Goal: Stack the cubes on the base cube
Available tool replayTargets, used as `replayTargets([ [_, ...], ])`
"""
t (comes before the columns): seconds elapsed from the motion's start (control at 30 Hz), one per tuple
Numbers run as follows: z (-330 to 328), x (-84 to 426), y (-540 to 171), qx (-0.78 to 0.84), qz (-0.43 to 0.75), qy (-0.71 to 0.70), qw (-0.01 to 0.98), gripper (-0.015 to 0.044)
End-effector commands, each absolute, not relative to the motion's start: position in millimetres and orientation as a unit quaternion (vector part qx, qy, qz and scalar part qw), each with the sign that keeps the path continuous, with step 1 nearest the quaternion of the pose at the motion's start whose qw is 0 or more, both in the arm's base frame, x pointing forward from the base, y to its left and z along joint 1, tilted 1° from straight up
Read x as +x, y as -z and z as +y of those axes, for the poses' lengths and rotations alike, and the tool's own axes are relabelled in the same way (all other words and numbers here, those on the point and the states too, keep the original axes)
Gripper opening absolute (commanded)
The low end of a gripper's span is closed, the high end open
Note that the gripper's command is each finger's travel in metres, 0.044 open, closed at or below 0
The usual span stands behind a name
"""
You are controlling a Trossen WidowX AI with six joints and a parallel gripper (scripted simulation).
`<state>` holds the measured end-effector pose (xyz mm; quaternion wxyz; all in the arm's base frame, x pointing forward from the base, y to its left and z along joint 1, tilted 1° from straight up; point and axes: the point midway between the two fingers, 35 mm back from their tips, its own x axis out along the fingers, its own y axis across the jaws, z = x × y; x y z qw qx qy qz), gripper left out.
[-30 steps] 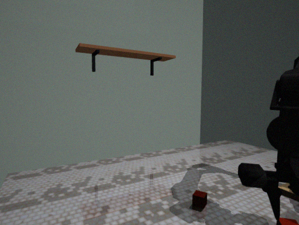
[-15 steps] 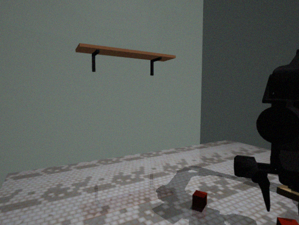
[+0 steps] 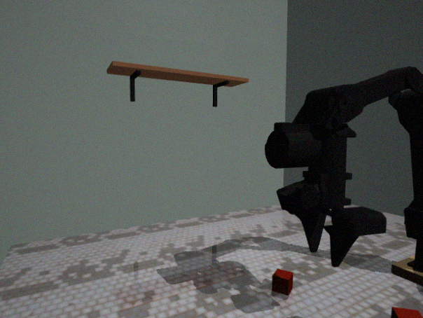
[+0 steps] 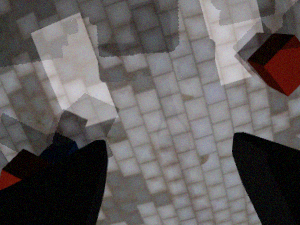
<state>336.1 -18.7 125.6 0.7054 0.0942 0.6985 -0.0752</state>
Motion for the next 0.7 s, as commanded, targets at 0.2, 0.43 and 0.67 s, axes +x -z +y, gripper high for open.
replayTargets([
  [0.2,-107,334,-142,0.326,0.626,0.319,0.633,0.0265],
  [0.43,-118,332,-144,0.353,0.611,0.347,0.618,0.0265],
  [0.67,-118,333,-139,0.353,0.611,0.347,0.618,0.0265],
])
